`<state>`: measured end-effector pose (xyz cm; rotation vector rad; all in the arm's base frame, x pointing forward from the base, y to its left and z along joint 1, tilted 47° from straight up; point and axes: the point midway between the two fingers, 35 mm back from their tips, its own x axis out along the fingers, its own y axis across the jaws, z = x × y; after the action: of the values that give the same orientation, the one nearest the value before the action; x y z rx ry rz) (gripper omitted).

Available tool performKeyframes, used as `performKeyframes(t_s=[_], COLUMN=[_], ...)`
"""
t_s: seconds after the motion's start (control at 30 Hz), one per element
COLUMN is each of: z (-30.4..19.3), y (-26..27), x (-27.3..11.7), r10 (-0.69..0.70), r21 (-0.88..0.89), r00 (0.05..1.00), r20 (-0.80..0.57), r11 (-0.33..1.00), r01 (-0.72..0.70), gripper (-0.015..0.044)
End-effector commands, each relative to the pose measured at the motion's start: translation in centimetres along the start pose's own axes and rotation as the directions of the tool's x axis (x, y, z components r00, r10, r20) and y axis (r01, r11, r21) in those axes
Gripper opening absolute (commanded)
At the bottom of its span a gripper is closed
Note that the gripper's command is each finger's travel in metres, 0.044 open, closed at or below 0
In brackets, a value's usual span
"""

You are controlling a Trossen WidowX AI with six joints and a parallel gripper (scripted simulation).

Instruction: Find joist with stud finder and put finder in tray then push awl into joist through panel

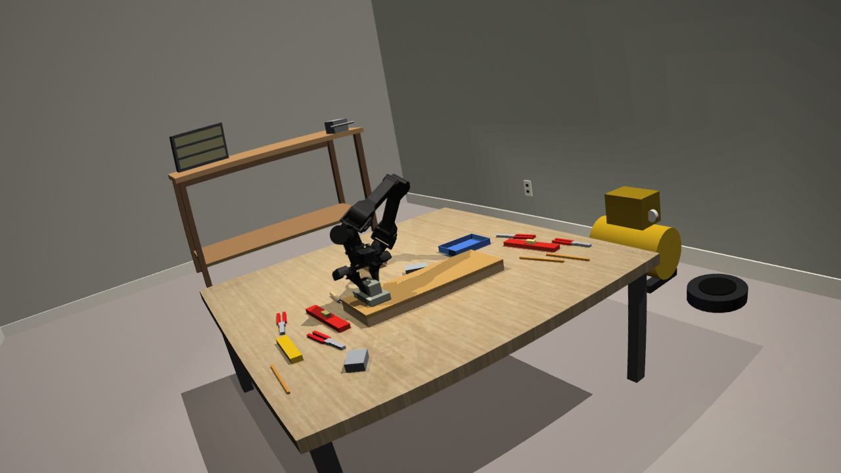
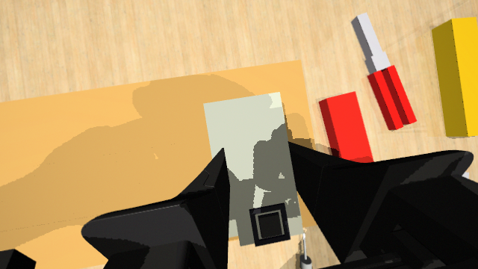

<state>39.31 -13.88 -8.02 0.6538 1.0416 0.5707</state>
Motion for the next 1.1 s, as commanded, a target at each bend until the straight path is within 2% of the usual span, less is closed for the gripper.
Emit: performKeyframes(t_s=[0.0,0.6,1.07], z=[0.0,0.1,2.5], y=[-1.2,-0.7,-1.2], x=[-0.1,-0.2,-4.6], r10=[-0.012,-0.002,-0.011], r21=[-0.002,0.001,0.000], r00=[1.000,1.000,1.000], r20=[0.000,0.001,0.000], r11=[1.000,1.000,1.000], r01=[0.012,0.002,0.011], gripper=[0.0000,0.0000,0.0000])
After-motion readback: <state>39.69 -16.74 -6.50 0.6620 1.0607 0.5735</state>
